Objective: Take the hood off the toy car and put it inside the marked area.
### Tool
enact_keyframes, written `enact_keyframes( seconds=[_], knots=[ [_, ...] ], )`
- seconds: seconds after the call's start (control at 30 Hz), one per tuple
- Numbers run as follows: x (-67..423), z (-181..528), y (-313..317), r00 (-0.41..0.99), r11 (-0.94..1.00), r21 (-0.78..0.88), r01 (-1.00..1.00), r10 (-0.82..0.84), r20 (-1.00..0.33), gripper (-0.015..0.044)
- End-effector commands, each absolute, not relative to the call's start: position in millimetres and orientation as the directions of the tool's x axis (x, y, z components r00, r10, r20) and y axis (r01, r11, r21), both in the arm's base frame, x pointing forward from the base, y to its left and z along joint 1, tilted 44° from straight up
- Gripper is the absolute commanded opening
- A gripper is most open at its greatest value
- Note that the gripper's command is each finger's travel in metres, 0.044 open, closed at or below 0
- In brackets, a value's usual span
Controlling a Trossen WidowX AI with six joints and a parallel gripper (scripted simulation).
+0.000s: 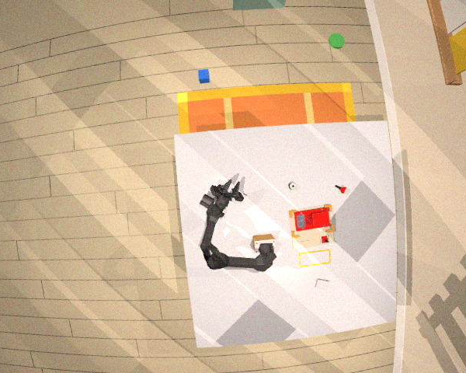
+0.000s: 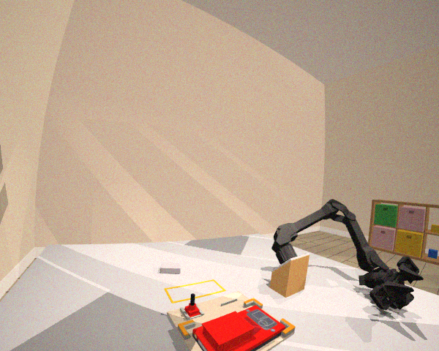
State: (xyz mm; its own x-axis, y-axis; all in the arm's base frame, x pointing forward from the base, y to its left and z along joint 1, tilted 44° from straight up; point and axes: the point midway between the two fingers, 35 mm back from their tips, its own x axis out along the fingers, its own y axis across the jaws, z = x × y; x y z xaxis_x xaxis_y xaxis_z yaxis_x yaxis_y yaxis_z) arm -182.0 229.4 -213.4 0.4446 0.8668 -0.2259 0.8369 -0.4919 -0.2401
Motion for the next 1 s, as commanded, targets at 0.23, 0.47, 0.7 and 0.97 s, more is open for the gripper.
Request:
enact_keyframes(
  seconds=[0.23,0.47,0.7,0.97],
  knots=[
    [-141.6,-213.1,270.0,0.634,-0.711,-0.358,0.605,0.702,-0.323,0.043],
    [-82.3,-202.1,303.7,0.783,-0.847,-0.451,0.282,0.475,-0.401,0.044],
    [-31.5,-192.1,320.5,0.838,-0.852,-0.524,-0.006,0.282,-0.467,0.044],
    [42.2,-170.5,332.4,0.849,-0.688,-0.623,-0.373,0.017,-0.528,0.044]
  ],
)
